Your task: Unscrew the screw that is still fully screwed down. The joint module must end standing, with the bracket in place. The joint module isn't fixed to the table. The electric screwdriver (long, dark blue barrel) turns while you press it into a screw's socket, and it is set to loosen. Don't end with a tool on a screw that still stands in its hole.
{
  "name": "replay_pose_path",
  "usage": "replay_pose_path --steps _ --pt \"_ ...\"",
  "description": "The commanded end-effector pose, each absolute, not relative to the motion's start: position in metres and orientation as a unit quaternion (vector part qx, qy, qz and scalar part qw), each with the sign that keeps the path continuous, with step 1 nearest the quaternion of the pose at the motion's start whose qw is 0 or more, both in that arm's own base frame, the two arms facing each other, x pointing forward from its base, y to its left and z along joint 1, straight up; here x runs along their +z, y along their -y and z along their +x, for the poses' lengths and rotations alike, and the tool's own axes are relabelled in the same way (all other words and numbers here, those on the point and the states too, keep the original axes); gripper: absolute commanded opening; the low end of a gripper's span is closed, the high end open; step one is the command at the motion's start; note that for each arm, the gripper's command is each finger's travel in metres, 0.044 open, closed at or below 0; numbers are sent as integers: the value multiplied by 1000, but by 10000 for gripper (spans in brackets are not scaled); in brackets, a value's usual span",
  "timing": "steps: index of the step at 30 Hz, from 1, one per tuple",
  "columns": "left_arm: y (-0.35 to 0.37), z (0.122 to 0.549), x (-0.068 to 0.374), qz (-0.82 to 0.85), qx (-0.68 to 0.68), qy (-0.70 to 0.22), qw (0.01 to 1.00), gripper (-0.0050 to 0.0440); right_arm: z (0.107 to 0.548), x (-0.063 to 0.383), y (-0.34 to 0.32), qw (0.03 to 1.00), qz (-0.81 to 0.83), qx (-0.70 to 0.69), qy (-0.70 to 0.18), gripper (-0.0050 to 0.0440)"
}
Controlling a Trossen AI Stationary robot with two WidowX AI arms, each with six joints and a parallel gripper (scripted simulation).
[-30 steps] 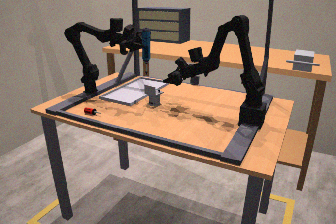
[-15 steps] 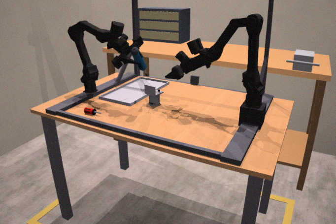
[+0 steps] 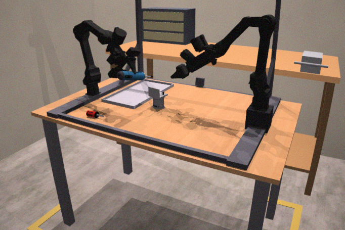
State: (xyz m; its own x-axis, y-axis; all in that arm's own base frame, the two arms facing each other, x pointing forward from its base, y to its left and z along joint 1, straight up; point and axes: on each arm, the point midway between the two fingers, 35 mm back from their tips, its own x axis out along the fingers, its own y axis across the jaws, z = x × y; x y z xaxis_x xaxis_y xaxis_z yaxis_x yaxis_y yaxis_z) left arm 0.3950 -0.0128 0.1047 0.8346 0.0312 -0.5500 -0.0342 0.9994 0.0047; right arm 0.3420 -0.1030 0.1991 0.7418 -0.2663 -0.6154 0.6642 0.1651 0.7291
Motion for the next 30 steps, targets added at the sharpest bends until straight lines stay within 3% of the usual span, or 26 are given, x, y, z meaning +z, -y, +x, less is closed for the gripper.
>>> replay_pose_path --steps 1,12,24,30 --pt "11 398 125 -1 8 -275 962 440 335 204 122 670 628 -366 -150 161" --pt "10 396 131 1 -1 -280 960 440 307 176 147 515 705 -474 -117 161" --pt "10 395 128 1 -2 -286 958 440 258 144 171 266 748 -608 -23 161" --pt "10 394 124 0 -2 -291 957 440 240 114 157 177 733 -656 -41 161"
